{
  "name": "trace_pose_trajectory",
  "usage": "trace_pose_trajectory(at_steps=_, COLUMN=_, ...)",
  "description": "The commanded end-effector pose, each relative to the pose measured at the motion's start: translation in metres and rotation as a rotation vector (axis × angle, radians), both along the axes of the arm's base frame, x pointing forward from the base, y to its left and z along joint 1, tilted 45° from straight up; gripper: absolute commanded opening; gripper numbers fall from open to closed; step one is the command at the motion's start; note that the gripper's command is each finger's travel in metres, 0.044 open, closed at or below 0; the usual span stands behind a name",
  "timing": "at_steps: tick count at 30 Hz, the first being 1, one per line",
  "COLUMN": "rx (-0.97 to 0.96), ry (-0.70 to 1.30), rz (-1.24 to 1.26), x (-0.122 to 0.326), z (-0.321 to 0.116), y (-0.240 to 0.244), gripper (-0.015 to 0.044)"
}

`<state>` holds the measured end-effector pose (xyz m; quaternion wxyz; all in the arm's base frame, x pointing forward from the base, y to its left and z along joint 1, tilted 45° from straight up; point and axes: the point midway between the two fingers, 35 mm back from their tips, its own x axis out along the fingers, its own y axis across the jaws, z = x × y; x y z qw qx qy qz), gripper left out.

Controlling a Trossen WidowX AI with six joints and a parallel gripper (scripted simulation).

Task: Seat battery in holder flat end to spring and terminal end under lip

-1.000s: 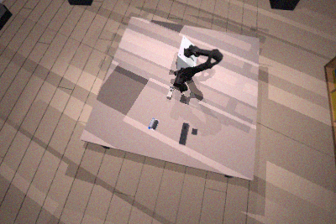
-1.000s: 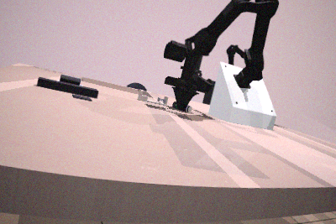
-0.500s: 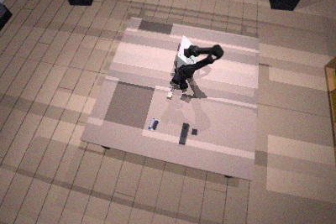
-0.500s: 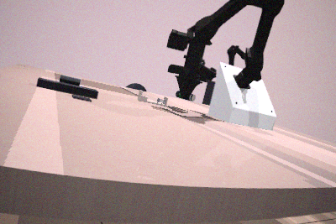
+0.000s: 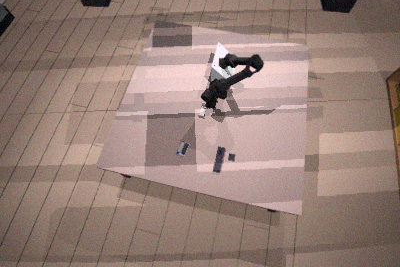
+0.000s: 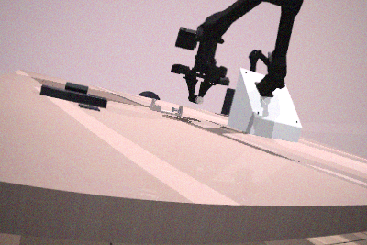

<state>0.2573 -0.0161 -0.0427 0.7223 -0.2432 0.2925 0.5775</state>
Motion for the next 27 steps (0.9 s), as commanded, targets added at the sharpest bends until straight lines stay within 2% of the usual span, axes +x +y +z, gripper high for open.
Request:
trace_pose_trajectory(at_steps=1, rx=0.025, ry=0.138, rz=-0.148, x=0.01, z=-0.002, y=-0.011, gripper=0.0081)
trace_pose_trajectory(at_steps=27, rx=0.268, ry=1.094, rz=-1.117, x=0.054, z=-0.021, y=-0.067, gripper=0.0081)
